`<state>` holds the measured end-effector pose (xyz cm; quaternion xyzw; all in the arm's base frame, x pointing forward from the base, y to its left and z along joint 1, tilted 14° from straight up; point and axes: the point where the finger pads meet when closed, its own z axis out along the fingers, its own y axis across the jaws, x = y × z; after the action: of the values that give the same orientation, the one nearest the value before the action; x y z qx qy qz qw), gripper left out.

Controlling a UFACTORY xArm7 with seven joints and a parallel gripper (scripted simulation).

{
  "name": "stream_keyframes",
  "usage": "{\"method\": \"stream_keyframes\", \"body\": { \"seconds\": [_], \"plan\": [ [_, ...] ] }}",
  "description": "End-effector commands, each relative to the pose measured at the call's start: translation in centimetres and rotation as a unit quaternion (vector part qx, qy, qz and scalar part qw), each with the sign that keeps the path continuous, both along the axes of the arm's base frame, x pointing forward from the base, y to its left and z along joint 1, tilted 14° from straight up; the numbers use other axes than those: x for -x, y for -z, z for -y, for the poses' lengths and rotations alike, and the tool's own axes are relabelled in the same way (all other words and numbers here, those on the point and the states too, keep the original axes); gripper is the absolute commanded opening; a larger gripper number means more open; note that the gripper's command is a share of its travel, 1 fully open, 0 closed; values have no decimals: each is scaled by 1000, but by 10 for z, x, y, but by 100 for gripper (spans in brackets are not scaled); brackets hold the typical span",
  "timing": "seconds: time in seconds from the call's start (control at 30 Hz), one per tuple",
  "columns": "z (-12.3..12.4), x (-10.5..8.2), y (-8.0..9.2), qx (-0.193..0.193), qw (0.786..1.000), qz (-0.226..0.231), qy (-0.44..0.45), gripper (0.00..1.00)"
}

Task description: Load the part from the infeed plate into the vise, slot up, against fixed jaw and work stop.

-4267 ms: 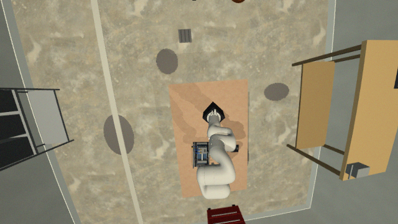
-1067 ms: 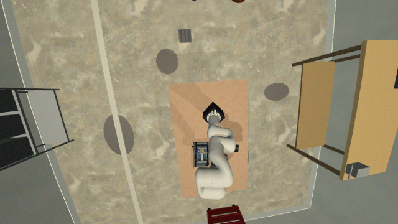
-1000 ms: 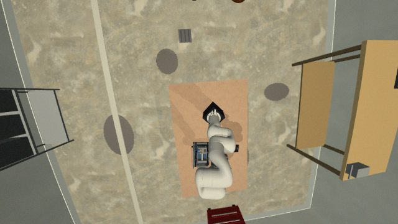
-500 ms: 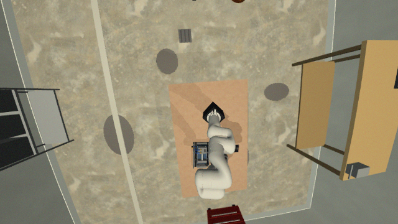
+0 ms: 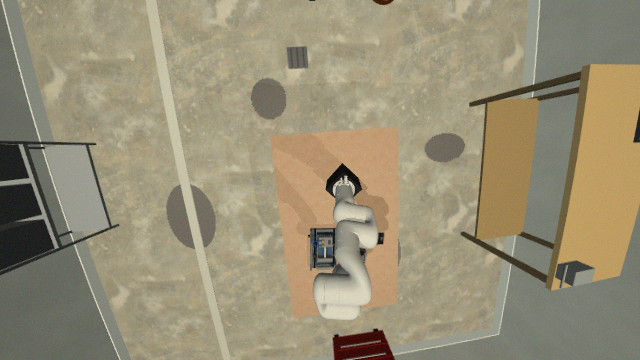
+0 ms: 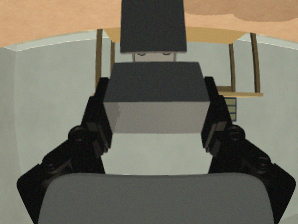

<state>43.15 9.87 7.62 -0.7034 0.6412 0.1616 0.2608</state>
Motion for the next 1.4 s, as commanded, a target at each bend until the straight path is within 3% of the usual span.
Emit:
{"method": "stream_keyframes", "body": {
  "seconds": [0.0, 1.37],
  "plan": [
    [0, -2, 2, 0, 1000, 2, 0, 0],
    [4, -5, 23, 0, 1000, 2, 0, 0]
  ]
}}
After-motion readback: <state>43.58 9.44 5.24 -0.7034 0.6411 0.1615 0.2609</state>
